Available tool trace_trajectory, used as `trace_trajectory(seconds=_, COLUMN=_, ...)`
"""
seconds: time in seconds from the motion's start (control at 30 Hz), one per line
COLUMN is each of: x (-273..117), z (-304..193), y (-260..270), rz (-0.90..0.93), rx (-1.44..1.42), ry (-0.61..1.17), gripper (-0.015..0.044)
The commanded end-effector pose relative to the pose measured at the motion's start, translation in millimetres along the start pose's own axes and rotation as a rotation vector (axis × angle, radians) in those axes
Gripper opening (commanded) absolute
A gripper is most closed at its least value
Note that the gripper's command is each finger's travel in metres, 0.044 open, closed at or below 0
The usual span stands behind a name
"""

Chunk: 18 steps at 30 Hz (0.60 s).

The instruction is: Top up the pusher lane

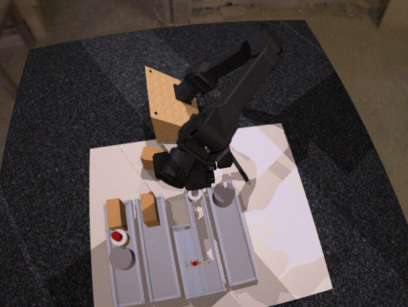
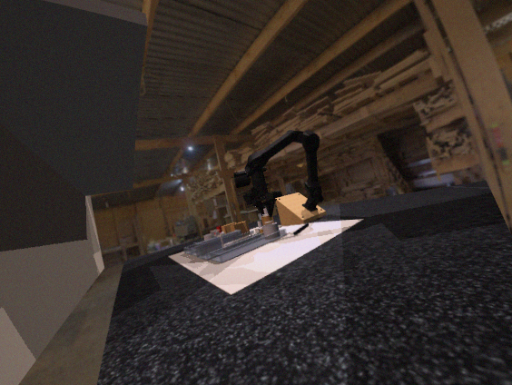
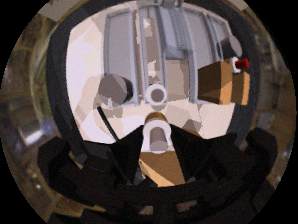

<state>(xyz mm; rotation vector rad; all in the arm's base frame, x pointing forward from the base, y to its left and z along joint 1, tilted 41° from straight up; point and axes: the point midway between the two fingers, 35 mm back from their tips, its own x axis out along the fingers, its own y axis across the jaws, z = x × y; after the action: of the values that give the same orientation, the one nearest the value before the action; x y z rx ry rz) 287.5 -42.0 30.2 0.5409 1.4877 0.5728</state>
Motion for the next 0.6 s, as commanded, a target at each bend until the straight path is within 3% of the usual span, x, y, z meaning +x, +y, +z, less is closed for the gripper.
trace_trajectory(seconds=0.0, x=5.6, z=2.5, y=-3.7, rz=-0.003, rx=-0.007, ry=0.0, gripper=0.0)
trace_trajectory(seconds=0.57, x=26.0, z=4.5, y=-3.4, rz=-0.002, rx=-0.007, ry=0.0, gripper=0.0)
